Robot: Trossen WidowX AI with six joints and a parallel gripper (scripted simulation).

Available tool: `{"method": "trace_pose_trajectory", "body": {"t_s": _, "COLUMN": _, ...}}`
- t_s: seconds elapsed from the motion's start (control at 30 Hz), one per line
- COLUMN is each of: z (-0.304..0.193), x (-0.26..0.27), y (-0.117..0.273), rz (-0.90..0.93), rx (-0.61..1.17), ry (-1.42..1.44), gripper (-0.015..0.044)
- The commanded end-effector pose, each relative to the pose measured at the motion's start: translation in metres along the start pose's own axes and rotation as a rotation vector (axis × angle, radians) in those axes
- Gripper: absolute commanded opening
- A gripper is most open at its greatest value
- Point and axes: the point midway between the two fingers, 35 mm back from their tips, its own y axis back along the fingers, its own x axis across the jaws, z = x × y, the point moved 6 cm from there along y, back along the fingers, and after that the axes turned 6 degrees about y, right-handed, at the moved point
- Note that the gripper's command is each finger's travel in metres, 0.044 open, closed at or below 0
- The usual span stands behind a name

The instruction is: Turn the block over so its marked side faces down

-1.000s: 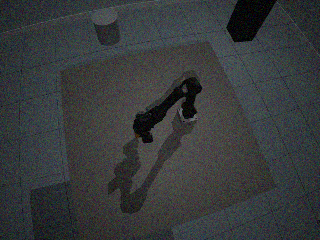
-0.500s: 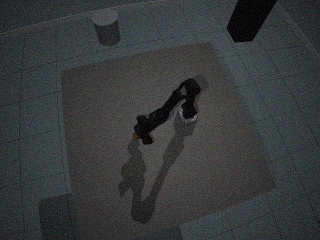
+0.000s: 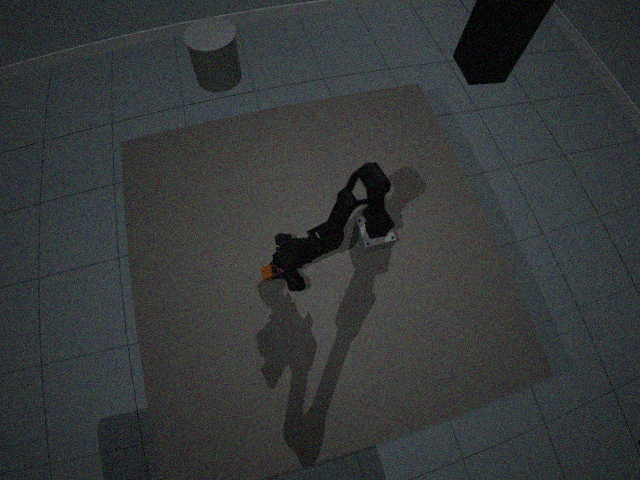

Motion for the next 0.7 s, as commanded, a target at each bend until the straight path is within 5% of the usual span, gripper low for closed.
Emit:
{"method": "trace_pose_trajectory", "body": {"t_s": 0.0, "z": -0.011, "x": 0.0, "y": 0.001, "rz": -0.012, "rx": -0.037, "ry": 0.017, "gripper": 0.0}}
{"method": "trace_pose_trajectory", "body": {"t_s": 0.67, "z": -0.024, "x": -0.001, "y": 0.014, "rz": -0.027, "rx": -0.201, "ry": -0.011, "gripper": 0.0}}
